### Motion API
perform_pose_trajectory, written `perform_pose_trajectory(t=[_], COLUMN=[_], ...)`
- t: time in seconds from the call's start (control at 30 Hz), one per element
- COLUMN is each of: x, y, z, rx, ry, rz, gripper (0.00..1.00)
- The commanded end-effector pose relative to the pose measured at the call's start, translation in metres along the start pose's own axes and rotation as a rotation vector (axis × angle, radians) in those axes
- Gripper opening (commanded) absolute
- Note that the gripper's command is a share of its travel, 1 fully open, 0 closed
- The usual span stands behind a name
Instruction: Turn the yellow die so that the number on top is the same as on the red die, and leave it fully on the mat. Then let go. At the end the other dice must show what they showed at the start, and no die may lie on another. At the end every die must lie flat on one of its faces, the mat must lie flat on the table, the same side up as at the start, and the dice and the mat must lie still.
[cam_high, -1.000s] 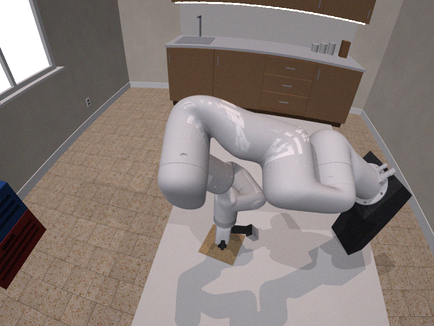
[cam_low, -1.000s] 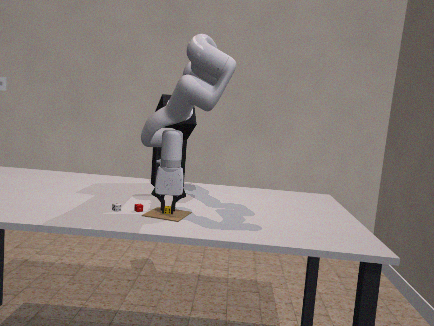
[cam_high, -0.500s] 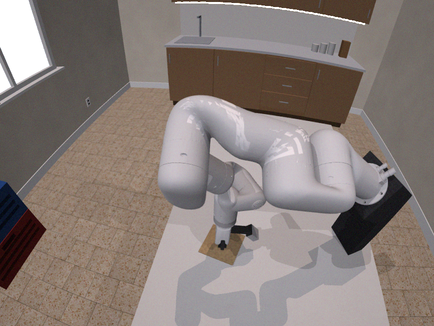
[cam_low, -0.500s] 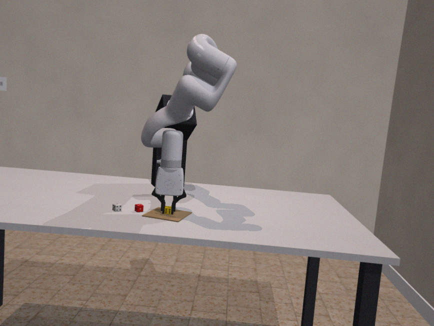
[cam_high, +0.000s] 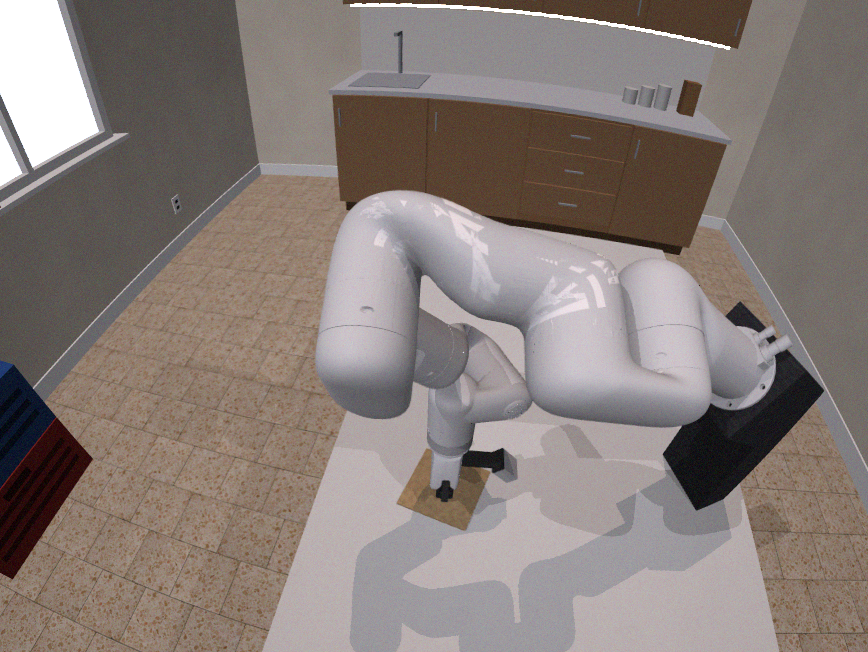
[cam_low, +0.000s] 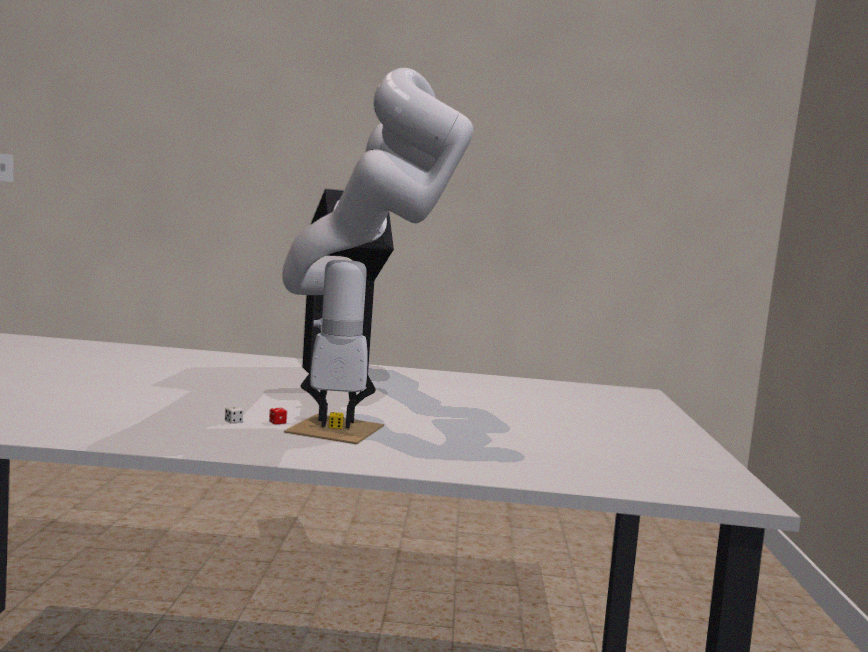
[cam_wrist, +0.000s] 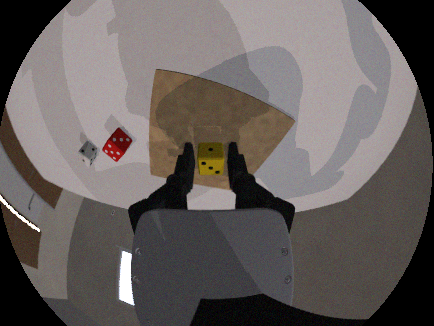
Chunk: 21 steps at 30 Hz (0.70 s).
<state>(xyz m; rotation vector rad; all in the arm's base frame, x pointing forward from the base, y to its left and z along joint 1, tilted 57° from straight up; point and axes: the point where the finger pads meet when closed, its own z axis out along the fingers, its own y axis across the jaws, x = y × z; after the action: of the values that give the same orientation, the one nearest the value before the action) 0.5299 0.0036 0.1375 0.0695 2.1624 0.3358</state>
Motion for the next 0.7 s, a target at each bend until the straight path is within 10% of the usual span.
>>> perform_pose_trajectory(t=[0.0, 0.67], x=[0.000, 0.000], y=[0.000, 0.000], z=[0.000, -0.051], rx=[0.000, 0.000], ry=[-0.001, -0.001], rz=[0.000, 0.000], gripper=[0.42, 0.42])
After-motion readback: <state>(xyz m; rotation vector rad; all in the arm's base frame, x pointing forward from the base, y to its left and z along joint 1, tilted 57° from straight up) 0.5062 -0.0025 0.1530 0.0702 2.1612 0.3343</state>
